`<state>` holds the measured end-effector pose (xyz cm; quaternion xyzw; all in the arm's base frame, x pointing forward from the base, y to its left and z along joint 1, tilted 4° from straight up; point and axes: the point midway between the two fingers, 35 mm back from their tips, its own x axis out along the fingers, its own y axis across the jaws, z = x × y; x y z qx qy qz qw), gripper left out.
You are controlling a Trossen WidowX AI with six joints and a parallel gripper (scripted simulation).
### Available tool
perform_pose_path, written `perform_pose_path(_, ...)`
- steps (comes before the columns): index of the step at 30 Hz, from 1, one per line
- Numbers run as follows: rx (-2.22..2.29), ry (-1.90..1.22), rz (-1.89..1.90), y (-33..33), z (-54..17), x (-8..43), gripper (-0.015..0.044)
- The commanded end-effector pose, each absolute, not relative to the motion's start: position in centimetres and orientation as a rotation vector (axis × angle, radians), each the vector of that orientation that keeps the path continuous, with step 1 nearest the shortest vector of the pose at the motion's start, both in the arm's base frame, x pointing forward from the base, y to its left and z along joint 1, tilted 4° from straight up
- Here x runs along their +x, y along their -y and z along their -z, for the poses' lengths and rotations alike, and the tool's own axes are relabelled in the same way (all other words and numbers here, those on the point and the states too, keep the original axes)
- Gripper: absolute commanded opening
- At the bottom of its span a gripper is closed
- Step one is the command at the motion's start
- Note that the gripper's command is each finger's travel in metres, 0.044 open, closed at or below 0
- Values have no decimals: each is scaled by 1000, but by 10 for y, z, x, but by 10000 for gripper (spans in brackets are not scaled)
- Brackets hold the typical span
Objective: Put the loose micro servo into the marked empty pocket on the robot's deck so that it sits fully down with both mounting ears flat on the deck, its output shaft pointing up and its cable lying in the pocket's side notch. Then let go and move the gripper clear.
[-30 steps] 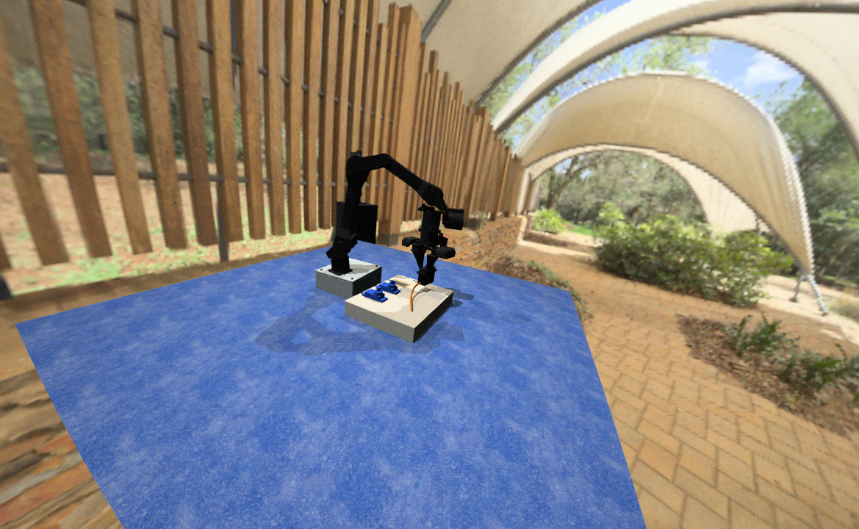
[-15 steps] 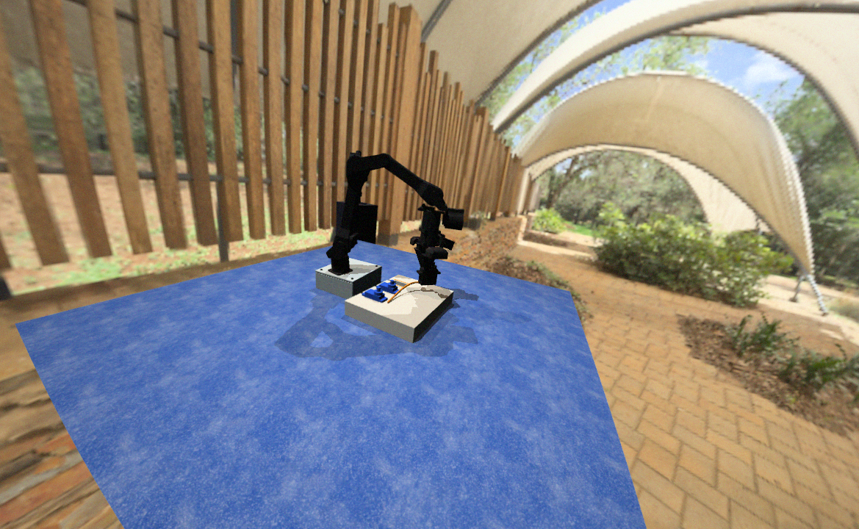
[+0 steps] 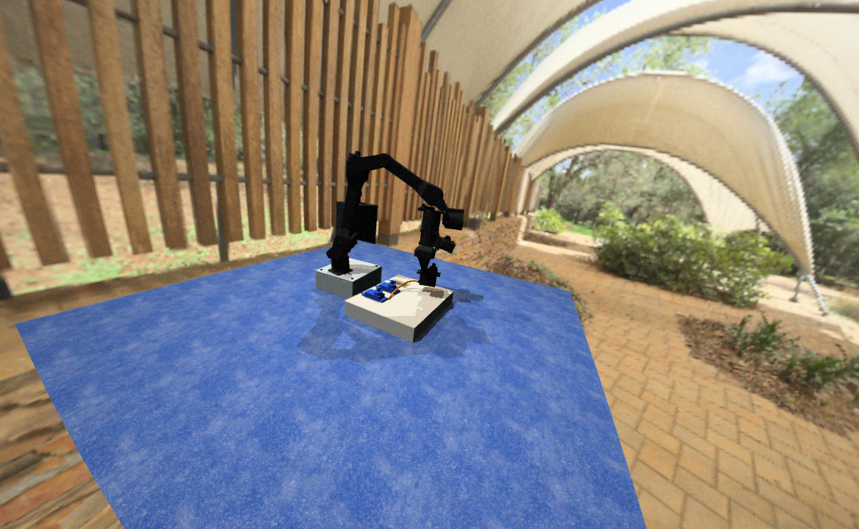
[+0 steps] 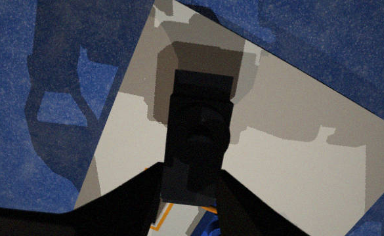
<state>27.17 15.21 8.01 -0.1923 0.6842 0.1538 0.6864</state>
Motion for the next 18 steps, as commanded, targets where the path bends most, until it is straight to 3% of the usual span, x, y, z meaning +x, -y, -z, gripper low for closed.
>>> perform_pose_path(1, -312, -1545, -234, -153, -81, 272, 0)
perform_pose_path(18, -161, -1555, -85, -152, -81, 262, 0)
